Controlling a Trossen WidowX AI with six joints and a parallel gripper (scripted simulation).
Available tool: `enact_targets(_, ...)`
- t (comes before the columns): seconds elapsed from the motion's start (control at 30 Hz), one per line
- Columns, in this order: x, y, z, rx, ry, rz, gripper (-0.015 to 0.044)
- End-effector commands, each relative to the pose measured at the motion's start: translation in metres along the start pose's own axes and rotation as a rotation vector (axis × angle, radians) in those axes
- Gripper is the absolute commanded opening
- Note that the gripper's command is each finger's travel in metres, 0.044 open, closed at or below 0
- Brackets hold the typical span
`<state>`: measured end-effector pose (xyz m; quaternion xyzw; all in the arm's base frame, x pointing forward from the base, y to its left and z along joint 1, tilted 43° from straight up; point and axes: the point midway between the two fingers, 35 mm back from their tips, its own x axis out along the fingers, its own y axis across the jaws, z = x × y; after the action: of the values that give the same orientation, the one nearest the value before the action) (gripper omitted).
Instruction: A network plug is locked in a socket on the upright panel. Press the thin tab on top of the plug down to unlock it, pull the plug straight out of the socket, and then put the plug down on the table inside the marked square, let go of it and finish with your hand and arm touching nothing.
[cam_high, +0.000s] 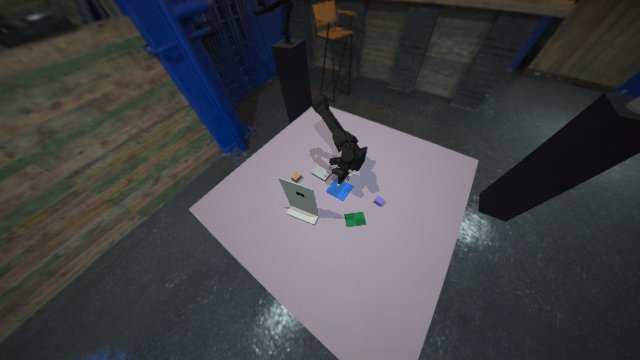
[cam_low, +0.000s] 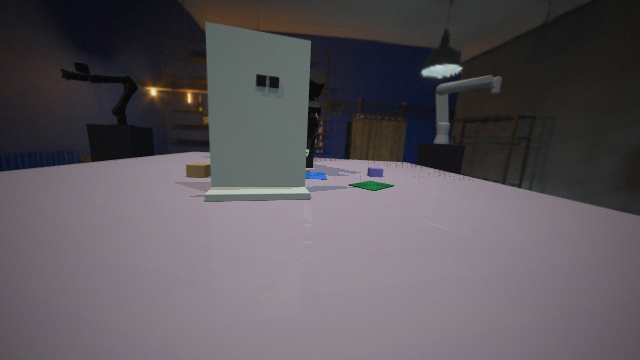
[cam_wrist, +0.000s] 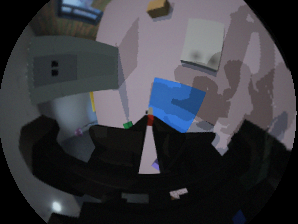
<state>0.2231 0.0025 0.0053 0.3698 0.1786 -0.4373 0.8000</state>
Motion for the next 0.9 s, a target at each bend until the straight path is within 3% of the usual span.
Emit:
enact_targets(0.0,0.005,-0.009,-0.001,-0.019,-0.001,-0.017,0.0000)
enact_targets(0.87,0.024,-0.022,-0.001,-0.019,0.000,-0.019,0.0000)
